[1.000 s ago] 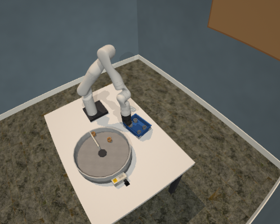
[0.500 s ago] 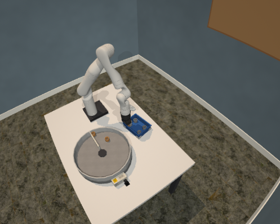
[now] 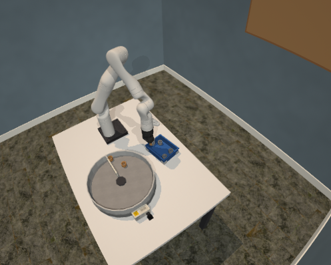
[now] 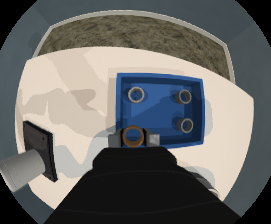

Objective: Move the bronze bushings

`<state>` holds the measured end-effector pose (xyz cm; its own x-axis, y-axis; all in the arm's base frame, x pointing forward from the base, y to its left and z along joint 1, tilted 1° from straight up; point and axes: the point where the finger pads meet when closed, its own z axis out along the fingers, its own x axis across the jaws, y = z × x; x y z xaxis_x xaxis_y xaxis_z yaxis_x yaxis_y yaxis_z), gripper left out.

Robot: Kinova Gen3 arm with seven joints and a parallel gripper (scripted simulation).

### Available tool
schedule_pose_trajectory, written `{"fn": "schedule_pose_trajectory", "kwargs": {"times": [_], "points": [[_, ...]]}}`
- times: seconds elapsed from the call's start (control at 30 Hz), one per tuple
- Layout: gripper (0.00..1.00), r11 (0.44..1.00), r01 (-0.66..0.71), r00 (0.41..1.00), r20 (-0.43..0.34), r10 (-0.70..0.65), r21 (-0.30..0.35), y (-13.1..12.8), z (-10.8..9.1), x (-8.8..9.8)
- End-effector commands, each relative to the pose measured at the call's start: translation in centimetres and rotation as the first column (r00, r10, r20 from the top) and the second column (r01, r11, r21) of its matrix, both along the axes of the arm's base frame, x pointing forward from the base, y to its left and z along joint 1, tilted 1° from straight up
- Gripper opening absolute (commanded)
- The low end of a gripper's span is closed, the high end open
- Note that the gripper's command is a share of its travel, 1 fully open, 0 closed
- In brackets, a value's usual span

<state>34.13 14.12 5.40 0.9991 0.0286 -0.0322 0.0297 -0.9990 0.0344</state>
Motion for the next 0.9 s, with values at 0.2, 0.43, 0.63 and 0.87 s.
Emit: {"fn": "schedule_pose_trajectory", "kwargs": {"times": [0.2,0.43,0.63,0.87], "points": [[0.00,1.000,-0.009,1.000,0.024,0.009,0.015,0.8,4.5,0.6],[0.00,1.000,-0.009,1.000,0.024,0.009,0.016,0.8,5.9,0.6],[0.00,1.000,-0.009,1.000,0.024,0.009,0.015,0.9,6.5,0.6],[0.00,1.000,-0.009,1.000,0.024,0.009,0.015,0.9,6.5,0.6]]}}
